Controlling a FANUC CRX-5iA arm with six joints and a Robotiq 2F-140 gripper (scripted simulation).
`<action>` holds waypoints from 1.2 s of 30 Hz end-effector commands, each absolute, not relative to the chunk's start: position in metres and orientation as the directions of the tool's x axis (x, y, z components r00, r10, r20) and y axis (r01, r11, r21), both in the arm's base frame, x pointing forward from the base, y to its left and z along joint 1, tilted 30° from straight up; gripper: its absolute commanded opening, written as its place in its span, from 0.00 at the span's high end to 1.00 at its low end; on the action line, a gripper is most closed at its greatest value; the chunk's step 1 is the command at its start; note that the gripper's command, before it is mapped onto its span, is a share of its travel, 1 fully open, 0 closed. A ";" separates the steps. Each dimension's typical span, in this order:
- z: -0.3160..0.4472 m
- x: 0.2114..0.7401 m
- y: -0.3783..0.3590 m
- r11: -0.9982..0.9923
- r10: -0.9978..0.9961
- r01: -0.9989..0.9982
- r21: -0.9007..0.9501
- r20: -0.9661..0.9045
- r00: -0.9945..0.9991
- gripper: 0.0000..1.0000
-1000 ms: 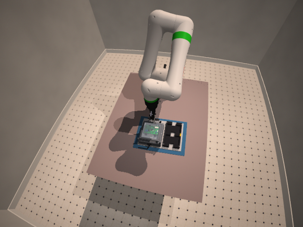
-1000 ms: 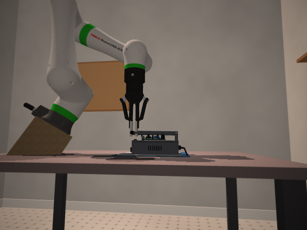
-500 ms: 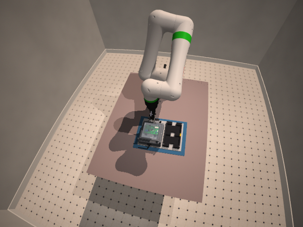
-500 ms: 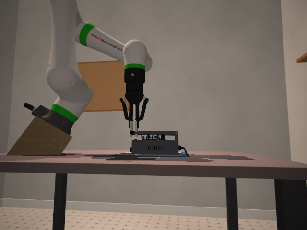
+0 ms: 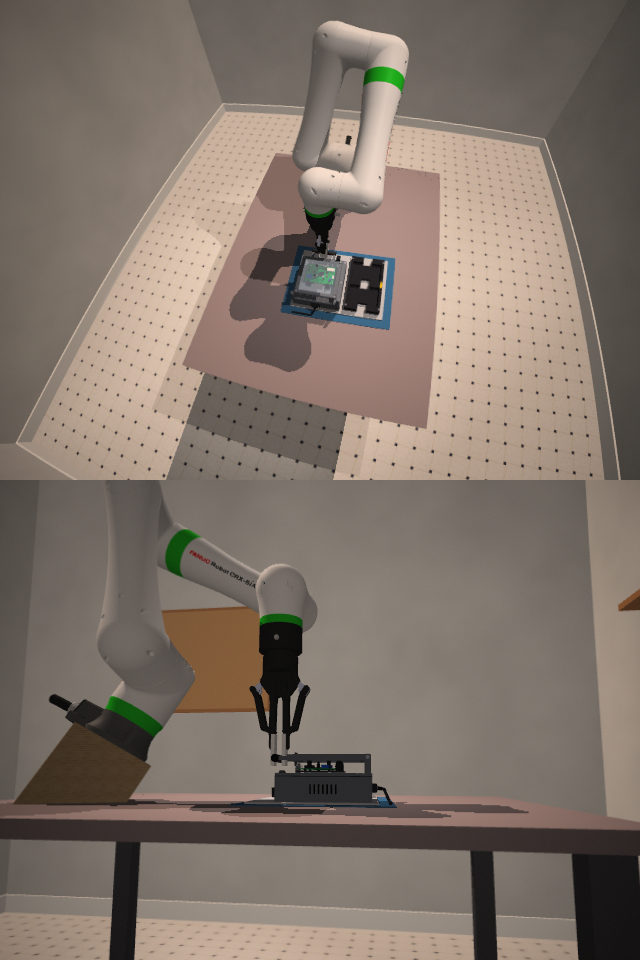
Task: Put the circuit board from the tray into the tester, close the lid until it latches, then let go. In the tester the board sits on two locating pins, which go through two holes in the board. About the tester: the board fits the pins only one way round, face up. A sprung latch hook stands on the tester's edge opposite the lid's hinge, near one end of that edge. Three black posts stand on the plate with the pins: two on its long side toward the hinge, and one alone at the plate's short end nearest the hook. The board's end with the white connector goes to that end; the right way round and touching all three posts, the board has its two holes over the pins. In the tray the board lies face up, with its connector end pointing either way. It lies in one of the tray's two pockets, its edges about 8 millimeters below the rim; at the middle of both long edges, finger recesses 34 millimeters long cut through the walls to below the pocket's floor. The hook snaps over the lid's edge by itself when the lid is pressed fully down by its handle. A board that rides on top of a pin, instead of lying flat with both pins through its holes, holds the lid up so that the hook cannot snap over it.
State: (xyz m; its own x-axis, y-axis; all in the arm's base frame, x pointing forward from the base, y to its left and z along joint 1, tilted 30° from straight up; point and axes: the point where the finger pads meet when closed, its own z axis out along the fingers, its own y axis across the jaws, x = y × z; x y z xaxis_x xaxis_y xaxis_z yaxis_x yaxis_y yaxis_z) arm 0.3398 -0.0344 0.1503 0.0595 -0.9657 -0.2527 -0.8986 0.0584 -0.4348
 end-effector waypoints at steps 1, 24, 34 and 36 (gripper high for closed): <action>0.150 0.340 -0.034 0.059 -0.966 -0.899 -0.435 -0.253 0.059 1.00; 0.150 0.340 -0.034 0.059 -0.966 -0.899 -0.435 -0.253 0.059 0.70; 0.150 0.340 -0.034 0.059 -0.966 -0.899 -0.435 -0.253 0.059 0.70; 0.150 0.340 -0.034 0.059 -0.966 -0.899 -0.435 -0.253 0.059 0.70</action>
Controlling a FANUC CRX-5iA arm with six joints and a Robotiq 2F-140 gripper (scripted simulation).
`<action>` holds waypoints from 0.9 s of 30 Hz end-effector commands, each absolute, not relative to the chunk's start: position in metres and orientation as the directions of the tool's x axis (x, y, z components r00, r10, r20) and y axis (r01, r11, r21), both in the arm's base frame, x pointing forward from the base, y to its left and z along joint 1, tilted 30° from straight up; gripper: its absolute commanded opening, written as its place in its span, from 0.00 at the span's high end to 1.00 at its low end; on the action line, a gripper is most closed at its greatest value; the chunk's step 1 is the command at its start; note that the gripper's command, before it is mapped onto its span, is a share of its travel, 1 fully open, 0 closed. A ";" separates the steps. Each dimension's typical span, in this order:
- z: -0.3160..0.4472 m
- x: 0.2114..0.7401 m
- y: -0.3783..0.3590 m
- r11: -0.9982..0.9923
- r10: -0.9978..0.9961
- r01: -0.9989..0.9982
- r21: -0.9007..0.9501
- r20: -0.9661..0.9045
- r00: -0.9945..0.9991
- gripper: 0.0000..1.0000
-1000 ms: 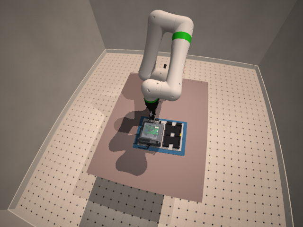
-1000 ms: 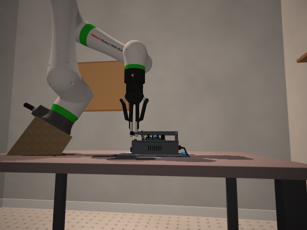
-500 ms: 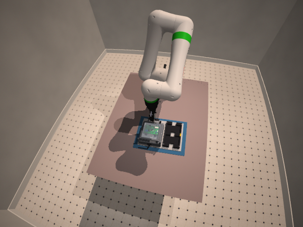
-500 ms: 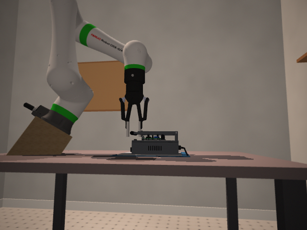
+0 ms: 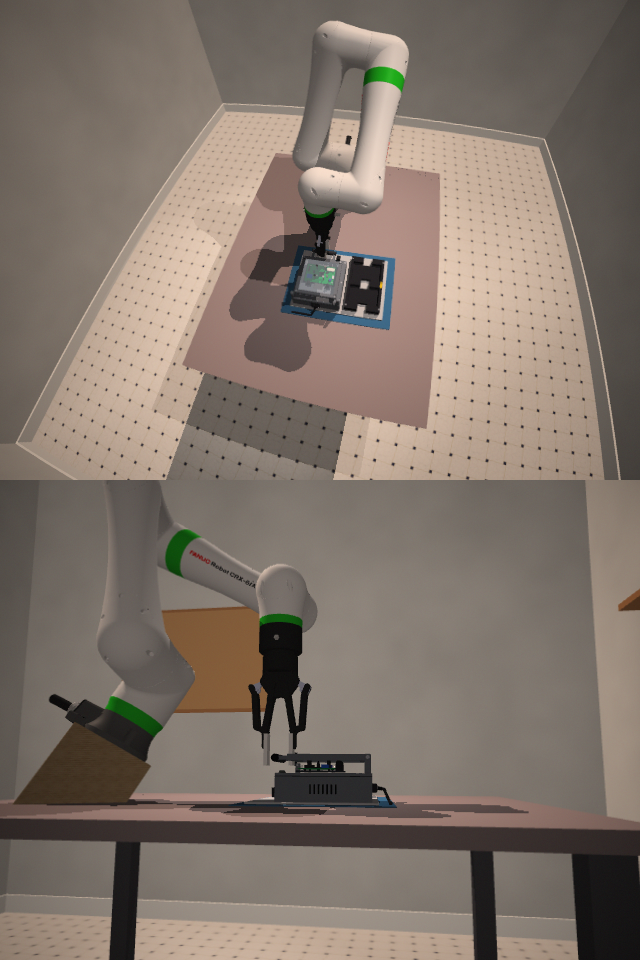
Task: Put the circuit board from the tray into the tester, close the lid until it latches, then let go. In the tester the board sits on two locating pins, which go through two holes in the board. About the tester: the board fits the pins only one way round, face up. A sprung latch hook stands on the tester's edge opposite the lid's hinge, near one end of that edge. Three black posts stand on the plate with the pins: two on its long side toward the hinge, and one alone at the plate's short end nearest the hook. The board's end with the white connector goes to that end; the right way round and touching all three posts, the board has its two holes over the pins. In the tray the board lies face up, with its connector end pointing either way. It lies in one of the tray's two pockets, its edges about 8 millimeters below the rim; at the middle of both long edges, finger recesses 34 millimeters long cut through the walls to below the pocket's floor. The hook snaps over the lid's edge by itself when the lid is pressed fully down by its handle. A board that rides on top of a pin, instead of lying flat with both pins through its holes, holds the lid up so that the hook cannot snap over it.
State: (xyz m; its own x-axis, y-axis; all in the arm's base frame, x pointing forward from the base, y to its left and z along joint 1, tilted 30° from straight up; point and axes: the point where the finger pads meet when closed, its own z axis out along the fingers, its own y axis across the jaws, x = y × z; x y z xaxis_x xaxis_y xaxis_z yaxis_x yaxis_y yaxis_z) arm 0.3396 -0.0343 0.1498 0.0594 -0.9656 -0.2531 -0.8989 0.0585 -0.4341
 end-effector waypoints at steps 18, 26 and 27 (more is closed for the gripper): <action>0.152 0.339 -0.035 0.059 -0.966 -0.899 -0.435 -0.253 0.059 0.70; 0.162 0.334 -0.038 0.059 -0.966 -0.899 -0.435 -0.253 0.059 0.70; 0.164 0.333 -0.038 0.059 -0.966 -0.899 -0.435 -0.253 0.059 0.70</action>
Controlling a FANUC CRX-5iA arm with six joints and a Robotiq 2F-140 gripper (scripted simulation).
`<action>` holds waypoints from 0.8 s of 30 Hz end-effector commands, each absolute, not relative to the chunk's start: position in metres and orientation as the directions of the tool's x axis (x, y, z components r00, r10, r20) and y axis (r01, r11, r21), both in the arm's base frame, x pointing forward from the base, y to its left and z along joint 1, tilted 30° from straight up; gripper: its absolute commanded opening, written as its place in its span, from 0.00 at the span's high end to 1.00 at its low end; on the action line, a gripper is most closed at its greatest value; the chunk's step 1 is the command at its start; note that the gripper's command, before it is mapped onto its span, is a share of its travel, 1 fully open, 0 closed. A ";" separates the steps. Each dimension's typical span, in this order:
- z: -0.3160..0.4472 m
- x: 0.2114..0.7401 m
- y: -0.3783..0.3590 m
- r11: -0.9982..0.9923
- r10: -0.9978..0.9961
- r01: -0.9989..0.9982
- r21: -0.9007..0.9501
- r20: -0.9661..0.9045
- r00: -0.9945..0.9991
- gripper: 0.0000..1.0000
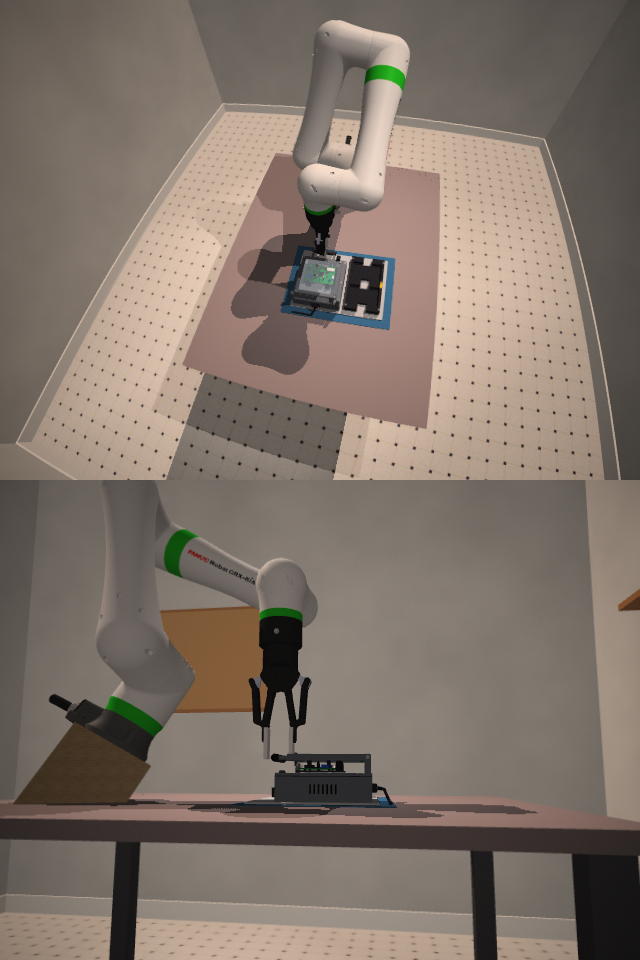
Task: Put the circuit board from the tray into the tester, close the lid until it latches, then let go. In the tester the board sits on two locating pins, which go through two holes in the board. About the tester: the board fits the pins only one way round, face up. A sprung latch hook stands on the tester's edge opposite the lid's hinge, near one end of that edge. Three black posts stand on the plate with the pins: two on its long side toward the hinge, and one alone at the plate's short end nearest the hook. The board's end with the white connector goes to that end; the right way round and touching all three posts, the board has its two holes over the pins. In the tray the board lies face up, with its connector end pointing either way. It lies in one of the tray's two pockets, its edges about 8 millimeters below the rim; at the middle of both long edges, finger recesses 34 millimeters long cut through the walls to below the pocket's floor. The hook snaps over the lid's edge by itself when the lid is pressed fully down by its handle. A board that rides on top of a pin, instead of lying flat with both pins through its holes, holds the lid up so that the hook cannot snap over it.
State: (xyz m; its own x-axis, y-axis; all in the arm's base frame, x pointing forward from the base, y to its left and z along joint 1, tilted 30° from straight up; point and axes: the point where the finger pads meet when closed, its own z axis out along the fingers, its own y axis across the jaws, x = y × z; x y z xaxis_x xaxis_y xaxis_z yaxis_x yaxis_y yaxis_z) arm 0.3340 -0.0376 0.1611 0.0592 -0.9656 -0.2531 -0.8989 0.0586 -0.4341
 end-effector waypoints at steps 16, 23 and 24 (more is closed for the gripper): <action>0.198 0.316 -0.048 0.059 -0.966 -0.899 -0.435 -0.253 0.059 0.70; 0.211 0.309 -0.052 0.059 -0.966 -0.899 -0.435 -0.253 0.059 0.70; 0.214 0.308 -0.053 0.059 -0.966 -0.899 -0.435 -0.253 0.059 0.70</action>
State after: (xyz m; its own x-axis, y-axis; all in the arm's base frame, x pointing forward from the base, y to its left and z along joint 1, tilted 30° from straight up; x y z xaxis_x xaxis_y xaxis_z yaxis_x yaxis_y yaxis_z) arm 0.3090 -0.0521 0.2111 0.0591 -0.9657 -0.2528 -0.8988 0.0587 -0.4345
